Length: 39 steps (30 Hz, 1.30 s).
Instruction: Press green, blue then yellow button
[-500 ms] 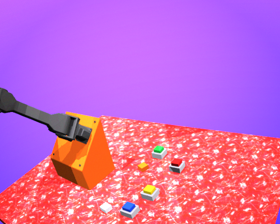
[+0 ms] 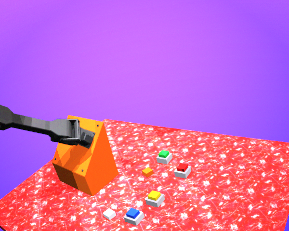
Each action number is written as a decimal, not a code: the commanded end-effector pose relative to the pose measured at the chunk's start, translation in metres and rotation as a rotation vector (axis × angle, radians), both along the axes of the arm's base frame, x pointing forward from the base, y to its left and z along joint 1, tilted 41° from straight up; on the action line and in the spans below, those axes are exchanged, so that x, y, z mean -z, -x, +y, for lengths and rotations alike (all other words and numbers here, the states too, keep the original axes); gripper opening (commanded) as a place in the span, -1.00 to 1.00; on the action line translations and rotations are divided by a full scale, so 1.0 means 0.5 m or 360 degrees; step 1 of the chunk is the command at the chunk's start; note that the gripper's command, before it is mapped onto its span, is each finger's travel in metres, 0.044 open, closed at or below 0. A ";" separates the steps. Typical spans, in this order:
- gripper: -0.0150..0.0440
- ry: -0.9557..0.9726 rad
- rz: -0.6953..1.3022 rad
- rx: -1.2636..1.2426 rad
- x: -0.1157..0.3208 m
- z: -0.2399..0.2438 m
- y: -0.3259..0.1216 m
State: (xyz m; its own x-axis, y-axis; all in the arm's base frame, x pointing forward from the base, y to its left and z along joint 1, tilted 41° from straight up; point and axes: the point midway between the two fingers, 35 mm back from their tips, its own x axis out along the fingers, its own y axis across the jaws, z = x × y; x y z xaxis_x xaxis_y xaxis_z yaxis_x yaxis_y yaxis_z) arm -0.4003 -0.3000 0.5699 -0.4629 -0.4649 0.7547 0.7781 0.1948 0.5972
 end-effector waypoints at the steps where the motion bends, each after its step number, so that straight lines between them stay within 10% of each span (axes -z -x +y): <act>1: 0.86 -0.0078 -0.0094 -0.0165 0.035 -0.123 -0.071; 20: 0.86 -0.0723 -0.0329 -0.1003 0.263 -0.536 -0.677; 39: 0.86 -0.1491 -0.0027 -0.1687 0.506 -0.420 -1.391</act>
